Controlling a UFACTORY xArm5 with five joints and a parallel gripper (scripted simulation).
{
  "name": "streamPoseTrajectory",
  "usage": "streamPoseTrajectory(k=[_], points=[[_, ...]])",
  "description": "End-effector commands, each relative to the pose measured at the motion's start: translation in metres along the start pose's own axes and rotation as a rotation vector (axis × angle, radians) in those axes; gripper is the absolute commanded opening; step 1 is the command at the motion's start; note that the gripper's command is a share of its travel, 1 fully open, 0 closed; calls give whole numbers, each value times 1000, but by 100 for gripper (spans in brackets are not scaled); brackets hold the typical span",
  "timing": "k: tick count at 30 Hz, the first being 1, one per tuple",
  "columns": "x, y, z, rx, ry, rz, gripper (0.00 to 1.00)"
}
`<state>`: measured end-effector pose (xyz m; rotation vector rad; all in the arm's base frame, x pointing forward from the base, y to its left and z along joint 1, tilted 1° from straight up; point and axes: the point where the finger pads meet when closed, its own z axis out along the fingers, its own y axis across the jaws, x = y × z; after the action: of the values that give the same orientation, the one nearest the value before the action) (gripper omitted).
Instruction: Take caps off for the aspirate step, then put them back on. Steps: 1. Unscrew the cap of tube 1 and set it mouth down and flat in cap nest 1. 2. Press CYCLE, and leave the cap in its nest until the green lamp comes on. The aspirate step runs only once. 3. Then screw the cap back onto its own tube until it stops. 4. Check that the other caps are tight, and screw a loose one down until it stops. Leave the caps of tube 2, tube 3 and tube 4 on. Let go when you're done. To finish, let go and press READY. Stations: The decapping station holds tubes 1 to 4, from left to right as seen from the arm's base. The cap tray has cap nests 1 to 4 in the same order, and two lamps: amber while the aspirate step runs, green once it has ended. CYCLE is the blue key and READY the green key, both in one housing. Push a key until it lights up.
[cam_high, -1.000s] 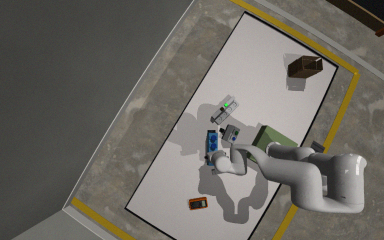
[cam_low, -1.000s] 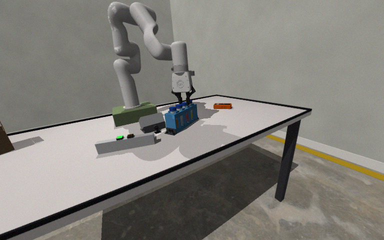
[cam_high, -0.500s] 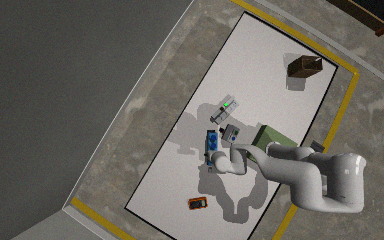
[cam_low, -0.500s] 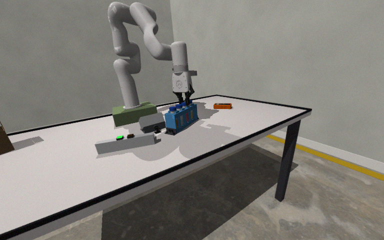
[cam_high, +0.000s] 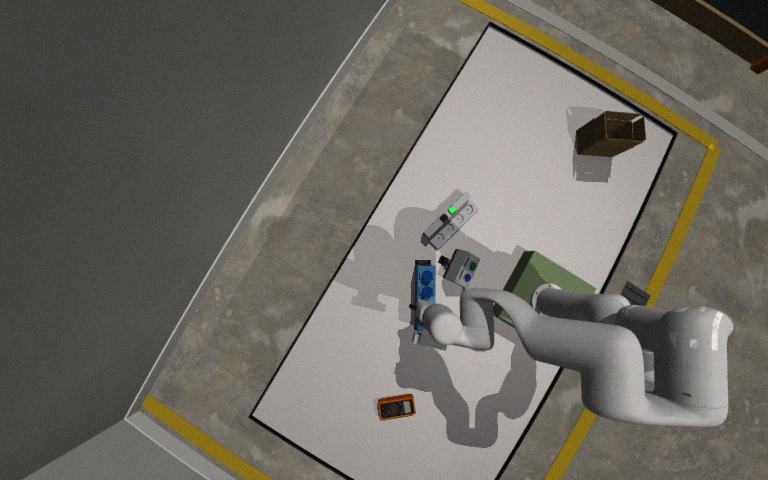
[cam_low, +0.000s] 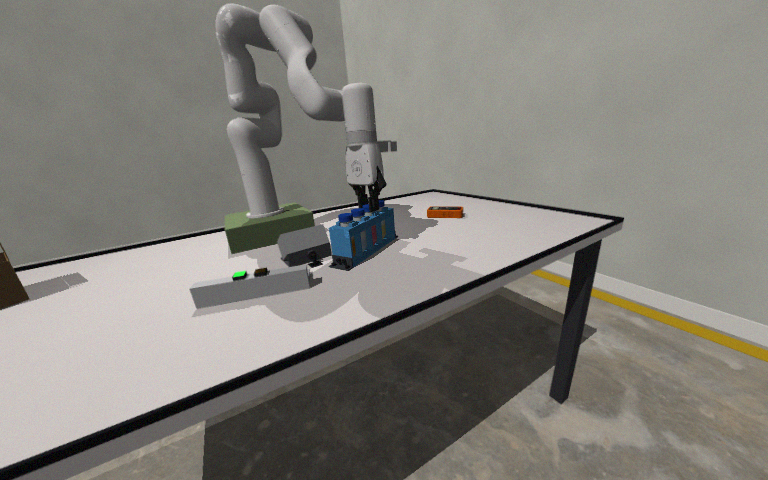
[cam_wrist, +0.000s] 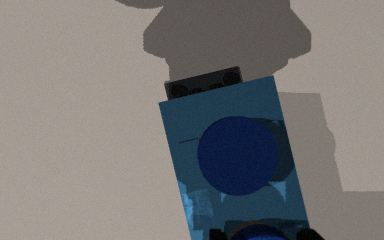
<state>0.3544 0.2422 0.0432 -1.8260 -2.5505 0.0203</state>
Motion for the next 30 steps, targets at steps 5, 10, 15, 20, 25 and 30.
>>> streamPoseTrajectory(k=[5,10,15,20,25,30], points=[[0,1,-1,-4,-5,7,46],[0,1,-4,-4,-5,7,46],[0,1,-19,-4,-5,7,46],[0,1,-28,-4,-5,7,46],[0,1,-43,-5,-5,7,46],[0,1,-47,-5,-5,7,46]])
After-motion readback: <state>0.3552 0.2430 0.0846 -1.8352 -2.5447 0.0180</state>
